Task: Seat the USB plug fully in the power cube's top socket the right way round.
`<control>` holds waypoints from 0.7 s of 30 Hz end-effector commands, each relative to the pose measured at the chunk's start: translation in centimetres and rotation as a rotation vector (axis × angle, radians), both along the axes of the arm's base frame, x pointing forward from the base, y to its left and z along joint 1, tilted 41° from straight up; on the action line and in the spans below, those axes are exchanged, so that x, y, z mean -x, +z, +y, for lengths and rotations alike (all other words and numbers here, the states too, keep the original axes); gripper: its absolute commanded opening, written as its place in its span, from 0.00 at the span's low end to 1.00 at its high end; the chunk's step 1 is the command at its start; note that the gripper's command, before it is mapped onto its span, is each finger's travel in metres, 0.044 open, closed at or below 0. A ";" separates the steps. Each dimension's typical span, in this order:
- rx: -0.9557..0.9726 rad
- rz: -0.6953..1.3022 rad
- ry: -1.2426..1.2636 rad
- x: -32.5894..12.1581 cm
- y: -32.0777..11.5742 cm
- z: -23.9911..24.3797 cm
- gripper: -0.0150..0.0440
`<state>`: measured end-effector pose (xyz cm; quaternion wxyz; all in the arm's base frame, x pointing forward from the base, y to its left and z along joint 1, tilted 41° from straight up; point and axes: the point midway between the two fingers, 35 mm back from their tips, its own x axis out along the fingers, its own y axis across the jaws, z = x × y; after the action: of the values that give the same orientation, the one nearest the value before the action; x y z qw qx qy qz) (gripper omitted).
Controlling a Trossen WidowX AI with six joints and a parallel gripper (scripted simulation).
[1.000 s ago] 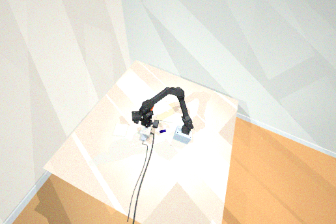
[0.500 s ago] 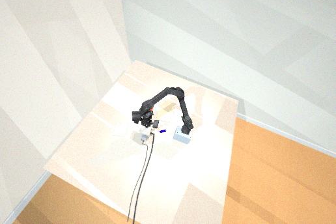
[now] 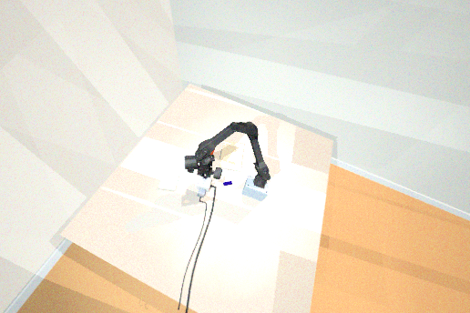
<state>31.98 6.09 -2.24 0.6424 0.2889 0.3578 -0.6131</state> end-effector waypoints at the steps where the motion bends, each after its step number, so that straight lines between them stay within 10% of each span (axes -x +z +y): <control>1: 0.004 0.004 0.003 0.0 -0.1 -0.2 0.25; 21: 0.004 0.004 0.003 0.0 -0.3 -0.3 0.25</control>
<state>31.97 5.99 -2.39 0.6426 0.2892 0.3582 -0.6125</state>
